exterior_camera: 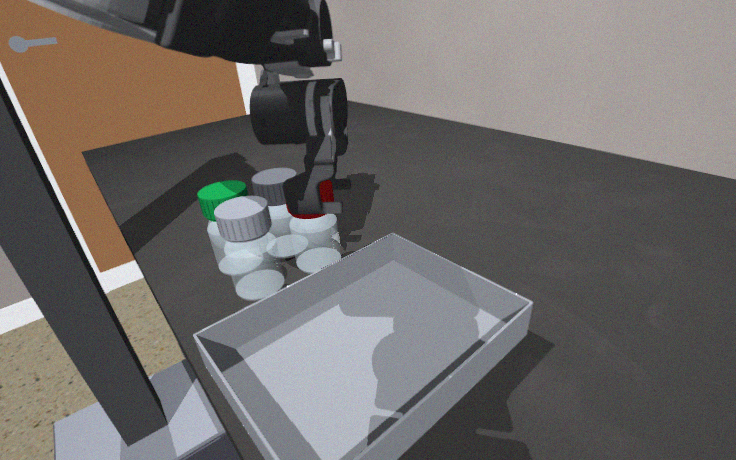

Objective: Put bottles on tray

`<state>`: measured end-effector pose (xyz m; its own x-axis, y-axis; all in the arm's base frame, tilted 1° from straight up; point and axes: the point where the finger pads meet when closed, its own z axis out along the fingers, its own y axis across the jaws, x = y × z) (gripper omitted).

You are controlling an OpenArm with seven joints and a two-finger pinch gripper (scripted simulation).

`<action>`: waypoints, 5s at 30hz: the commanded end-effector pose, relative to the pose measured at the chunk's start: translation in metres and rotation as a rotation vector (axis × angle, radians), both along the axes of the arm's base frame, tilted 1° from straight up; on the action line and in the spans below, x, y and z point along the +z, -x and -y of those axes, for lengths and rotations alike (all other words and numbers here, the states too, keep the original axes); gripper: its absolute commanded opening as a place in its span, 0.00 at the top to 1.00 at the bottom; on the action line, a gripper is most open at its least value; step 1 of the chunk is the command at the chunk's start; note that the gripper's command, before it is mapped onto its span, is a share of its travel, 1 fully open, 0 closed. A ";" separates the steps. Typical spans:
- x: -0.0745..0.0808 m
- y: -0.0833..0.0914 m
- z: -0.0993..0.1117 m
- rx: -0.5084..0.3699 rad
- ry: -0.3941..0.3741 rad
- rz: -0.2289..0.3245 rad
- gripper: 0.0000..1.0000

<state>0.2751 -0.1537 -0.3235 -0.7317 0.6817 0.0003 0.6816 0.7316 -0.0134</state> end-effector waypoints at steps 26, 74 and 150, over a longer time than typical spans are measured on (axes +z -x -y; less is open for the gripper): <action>0.001 -0.001 0.000 0.000 -0.002 0.004 1.00; 0.054 -0.001 0.000 0.001 -0.002 0.002 1.00; 0.113 -0.062 -0.013 -0.001 -0.002 0.001 1.00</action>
